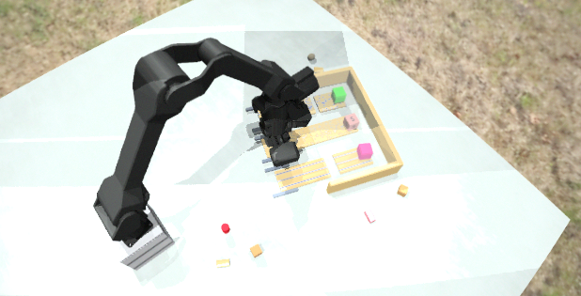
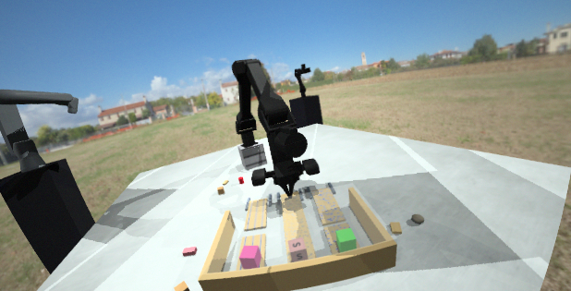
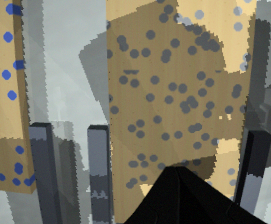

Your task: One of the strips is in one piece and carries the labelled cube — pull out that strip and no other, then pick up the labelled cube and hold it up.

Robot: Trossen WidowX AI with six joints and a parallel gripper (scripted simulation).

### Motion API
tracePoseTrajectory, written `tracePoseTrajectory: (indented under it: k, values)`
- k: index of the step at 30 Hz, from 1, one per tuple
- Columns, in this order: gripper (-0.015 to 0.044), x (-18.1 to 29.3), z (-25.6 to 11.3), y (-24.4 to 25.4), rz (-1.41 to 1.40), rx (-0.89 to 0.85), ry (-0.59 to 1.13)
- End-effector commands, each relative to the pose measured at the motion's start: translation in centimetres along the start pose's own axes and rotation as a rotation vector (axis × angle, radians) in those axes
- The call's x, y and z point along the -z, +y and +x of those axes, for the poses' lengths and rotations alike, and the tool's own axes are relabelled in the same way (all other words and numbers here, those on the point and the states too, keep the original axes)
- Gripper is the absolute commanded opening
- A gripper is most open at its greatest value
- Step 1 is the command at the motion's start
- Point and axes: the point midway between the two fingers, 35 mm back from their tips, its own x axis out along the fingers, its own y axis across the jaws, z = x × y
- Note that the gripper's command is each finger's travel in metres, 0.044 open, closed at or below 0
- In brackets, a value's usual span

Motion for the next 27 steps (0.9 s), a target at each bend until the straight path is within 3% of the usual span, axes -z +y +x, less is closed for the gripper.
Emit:
tracePoseTrajectory:
  k: [1,27]
  values:
    - [0.0000,-0.1,0.1,0.0,-0.003,0.001,-0.003]
    - [0.0000,1.9,0.3,0.1,-0.003,0.001,-0.001]
